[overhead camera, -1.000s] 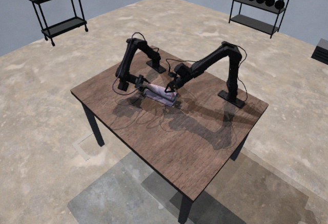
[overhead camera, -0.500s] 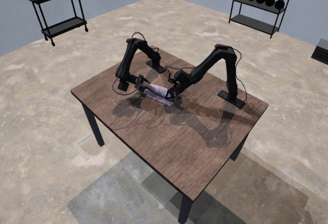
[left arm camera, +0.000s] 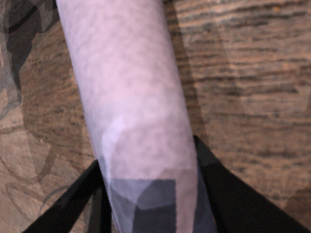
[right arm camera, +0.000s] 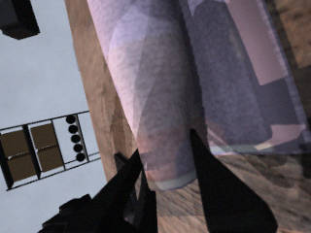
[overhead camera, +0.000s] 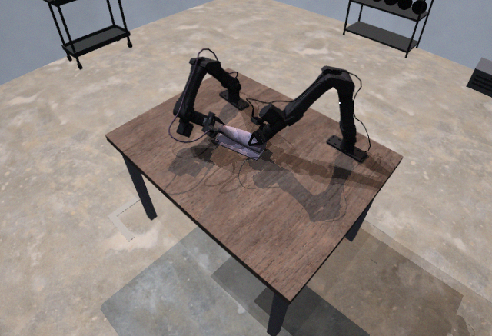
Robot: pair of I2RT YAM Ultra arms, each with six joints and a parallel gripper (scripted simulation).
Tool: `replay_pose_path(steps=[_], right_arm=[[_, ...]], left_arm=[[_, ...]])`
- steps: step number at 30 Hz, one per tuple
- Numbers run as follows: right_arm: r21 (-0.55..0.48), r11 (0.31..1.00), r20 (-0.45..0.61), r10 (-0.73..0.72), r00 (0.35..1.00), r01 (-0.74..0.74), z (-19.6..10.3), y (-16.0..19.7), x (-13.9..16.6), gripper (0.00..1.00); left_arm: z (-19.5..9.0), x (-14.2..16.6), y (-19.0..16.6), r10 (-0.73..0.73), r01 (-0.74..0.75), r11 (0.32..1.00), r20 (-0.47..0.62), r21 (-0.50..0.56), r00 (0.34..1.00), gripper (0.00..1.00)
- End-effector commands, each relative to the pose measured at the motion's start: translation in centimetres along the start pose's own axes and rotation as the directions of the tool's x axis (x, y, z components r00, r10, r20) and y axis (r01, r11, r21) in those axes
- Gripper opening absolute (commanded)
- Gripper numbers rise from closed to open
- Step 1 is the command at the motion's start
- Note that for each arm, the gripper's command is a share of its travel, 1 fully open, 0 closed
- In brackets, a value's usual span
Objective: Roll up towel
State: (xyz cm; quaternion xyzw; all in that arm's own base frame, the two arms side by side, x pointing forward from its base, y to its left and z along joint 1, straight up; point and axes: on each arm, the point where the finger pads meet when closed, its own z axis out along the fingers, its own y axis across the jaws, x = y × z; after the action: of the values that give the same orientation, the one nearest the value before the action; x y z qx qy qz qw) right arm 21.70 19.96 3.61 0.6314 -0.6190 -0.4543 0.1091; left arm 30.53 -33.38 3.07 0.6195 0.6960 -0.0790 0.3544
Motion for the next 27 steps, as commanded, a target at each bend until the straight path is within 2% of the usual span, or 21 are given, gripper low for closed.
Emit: replay_pose_path(steps=[1,11,26,27], right_arm=[[0.01,0.999,-0.013,-0.035,0.999,0.035,0.13,-0.48,-0.26,0.36],[0.01,0.999,-0.013,-0.035,0.999,0.035,0.13,-0.48,-0.26,0.36],[0.01,0.999,-0.013,-0.035,0.999,0.035,0.13,-0.48,-0.26,0.36],[0.01,0.999,-0.013,-0.035,0.999,0.035,0.12,-0.47,-0.27,0.4]], left_arm=[[-0.09,-1.32,0.56,0.008,-0.008,1.0,0.021,-0.011,1.0,0.55],[-0.09,-1.32,0.56,0.008,-0.008,1.0,0.021,-0.011,1.0,0.45],[-0.09,-1.32,0.56,0.008,-0.008,1.0,0.021,-0.011,1.0,0.41],[-0.09,-1.32,0.56,0.008,-0.008,1.0,0.021,-0.011,1.0,0.41]])
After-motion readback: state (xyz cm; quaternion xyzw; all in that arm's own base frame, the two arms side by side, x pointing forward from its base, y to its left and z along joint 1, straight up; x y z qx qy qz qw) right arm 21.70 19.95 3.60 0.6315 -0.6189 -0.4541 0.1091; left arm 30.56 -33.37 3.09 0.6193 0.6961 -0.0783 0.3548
